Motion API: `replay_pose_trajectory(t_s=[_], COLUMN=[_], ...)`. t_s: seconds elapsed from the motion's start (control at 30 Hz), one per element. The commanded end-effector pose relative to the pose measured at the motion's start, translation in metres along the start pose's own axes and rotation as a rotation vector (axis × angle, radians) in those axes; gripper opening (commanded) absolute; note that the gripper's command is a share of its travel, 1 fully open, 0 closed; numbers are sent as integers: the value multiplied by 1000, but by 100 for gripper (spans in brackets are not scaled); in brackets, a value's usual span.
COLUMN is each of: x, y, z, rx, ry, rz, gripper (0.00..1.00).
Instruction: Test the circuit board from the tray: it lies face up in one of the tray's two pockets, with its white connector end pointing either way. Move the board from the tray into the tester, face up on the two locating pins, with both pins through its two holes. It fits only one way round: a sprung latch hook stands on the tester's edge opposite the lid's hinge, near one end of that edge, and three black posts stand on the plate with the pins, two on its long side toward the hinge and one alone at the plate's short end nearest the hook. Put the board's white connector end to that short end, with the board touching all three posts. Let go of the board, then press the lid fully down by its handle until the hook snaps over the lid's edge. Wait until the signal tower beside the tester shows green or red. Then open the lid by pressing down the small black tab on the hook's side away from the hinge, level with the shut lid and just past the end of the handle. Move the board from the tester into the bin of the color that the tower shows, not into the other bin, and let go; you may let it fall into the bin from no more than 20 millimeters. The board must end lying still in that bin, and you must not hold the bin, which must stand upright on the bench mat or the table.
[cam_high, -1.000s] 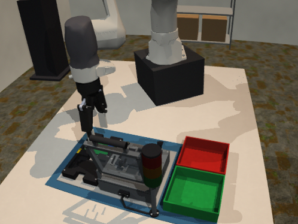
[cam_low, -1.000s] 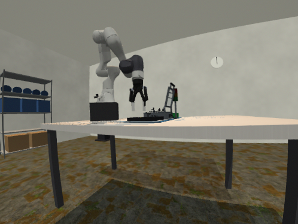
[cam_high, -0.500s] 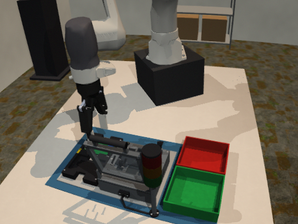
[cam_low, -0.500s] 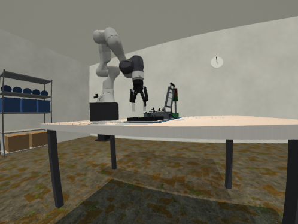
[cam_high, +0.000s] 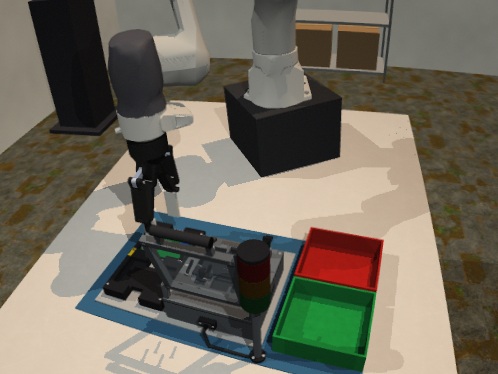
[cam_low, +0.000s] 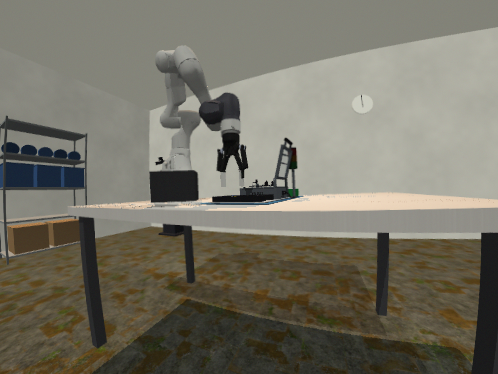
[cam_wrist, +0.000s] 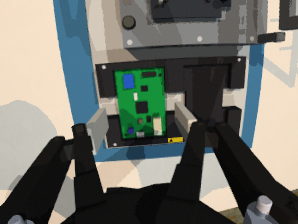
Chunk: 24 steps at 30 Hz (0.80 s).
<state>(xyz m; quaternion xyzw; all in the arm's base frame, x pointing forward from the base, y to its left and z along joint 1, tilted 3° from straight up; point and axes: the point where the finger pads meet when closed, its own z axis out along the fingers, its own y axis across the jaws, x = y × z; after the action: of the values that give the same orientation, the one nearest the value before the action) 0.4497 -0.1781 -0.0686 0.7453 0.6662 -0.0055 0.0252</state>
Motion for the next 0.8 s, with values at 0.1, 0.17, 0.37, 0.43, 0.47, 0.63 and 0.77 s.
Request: replay_pose_trajectory(t_s=[0.1,0.17,0.37,0.43,0.47,0.63,0.77], x=[0,0,-1,-1,-1,-1,-1], y=[2,2,3,3,3,3,3], z=[7,11,27,30,32,34,35], rx=[-4,-4,-4,-4,-4,-4,-4], ry=[1,1,1,1,1,1,1], rz=[8,8,8,8,8,8,8], gripper=[58,58,58,58,58,58,58])
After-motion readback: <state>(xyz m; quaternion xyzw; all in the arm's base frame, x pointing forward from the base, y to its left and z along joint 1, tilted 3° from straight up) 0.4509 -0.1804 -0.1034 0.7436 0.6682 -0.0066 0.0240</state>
